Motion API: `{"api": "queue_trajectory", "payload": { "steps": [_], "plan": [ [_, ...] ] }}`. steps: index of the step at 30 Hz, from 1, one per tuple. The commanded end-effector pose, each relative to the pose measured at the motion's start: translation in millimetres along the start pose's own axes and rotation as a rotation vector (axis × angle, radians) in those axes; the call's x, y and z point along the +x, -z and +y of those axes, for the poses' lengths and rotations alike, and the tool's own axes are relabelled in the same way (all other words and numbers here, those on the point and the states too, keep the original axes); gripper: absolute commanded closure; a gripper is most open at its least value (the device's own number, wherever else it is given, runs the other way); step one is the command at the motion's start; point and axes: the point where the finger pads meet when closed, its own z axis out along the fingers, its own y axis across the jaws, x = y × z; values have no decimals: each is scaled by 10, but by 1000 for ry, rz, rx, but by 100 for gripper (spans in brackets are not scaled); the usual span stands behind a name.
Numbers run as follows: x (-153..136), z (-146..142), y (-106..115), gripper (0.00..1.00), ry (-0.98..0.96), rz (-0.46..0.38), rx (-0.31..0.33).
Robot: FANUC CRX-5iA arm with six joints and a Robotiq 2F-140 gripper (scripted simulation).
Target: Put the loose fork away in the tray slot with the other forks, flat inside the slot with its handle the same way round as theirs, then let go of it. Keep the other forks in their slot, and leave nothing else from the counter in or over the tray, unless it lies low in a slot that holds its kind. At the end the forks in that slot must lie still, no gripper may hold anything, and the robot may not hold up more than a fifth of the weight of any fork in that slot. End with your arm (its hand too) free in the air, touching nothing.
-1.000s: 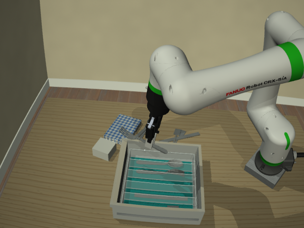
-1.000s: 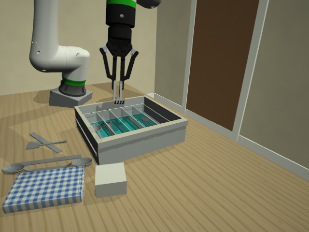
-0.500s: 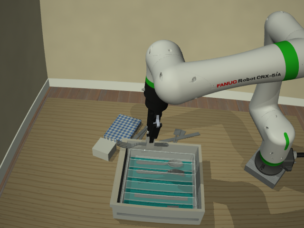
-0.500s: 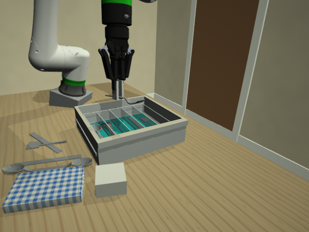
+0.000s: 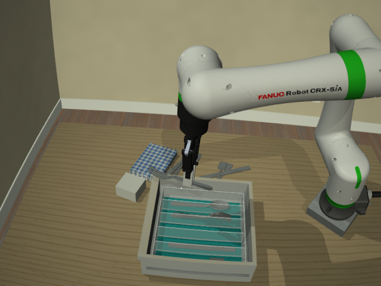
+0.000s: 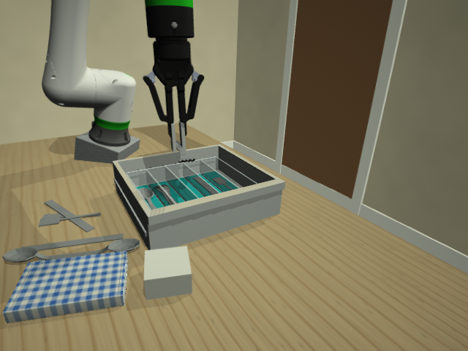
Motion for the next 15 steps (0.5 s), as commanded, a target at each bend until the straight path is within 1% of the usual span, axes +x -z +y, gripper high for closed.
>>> {"api": "queue_trajectory", "payload": {
  "steps": [1,12,14,15],
  "plan": [
    [-1,1,1,96,-279,3,-7],
    [-4,5,-1,96,-779,-6,19],
    [-4,5,-1,96,-779,-6,19],
    [-4,5,-1,96,-913,-9,24]
  ]
}}
